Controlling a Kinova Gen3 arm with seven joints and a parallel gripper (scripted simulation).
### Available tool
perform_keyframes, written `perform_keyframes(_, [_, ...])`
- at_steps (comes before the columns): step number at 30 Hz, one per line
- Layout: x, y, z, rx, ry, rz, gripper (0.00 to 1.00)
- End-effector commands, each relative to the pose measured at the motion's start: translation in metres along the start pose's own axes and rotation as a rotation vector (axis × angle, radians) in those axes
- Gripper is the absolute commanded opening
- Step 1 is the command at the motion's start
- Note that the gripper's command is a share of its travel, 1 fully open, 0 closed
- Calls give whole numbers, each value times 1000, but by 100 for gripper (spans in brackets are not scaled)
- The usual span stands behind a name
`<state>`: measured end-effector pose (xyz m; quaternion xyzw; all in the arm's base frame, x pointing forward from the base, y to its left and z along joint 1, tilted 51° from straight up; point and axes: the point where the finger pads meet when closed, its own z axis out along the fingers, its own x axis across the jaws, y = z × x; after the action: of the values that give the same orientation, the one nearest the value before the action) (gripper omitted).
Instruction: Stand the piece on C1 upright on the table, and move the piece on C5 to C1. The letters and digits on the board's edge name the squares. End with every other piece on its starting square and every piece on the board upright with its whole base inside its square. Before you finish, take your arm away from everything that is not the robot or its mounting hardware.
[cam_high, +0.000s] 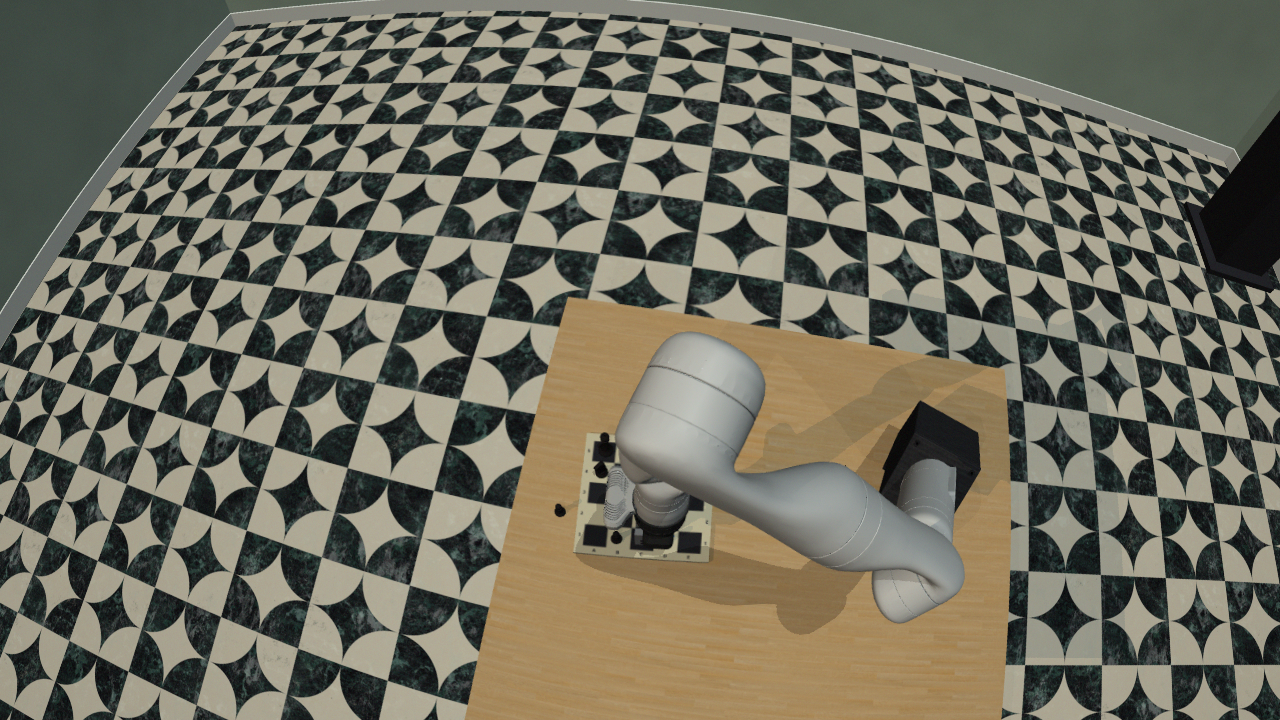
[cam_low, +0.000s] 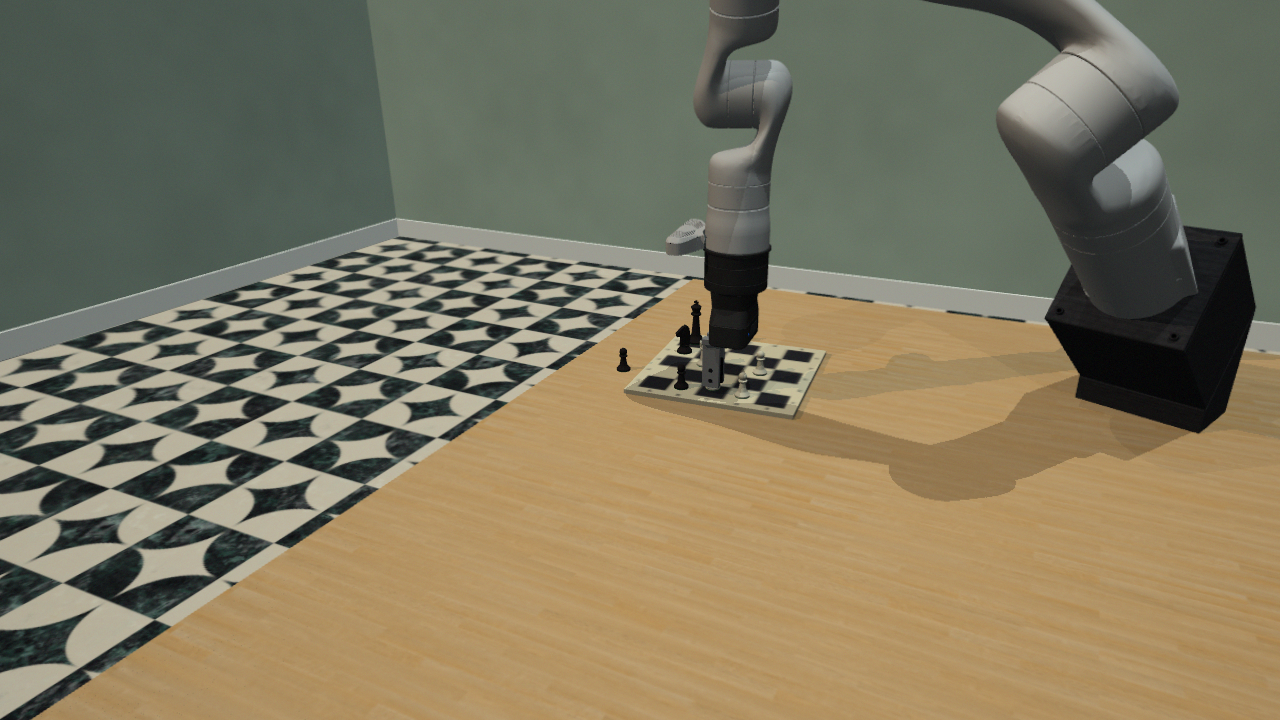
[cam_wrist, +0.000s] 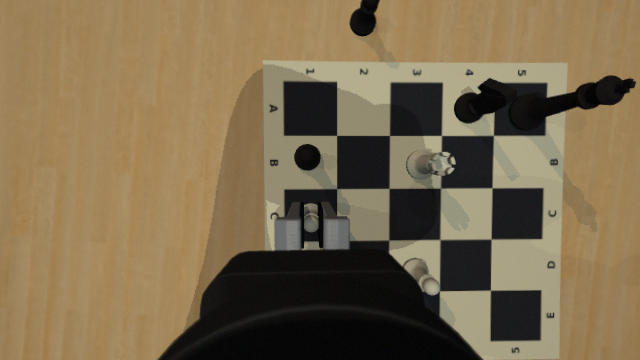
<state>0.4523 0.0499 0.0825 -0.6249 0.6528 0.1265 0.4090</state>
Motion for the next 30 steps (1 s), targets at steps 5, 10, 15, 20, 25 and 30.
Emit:
perform_keyframes(5, [0, 0, 0, 1, 1, 0, 0])
perform_keyframes(10, [0, 0, 0, 1, 1, 0, 0])
perform_keyframes(15, [0, 0, 2, 1, 1, 0, 0])
perform_keyframes(20, [0, 0, 3, 1, 1, 0, 0])
perform_keyframes(25, [0, 0, 3, 1, 1, 0, 0])
perform_keyframes(30, [0, 0, 4, 1, 1, 0, 0])
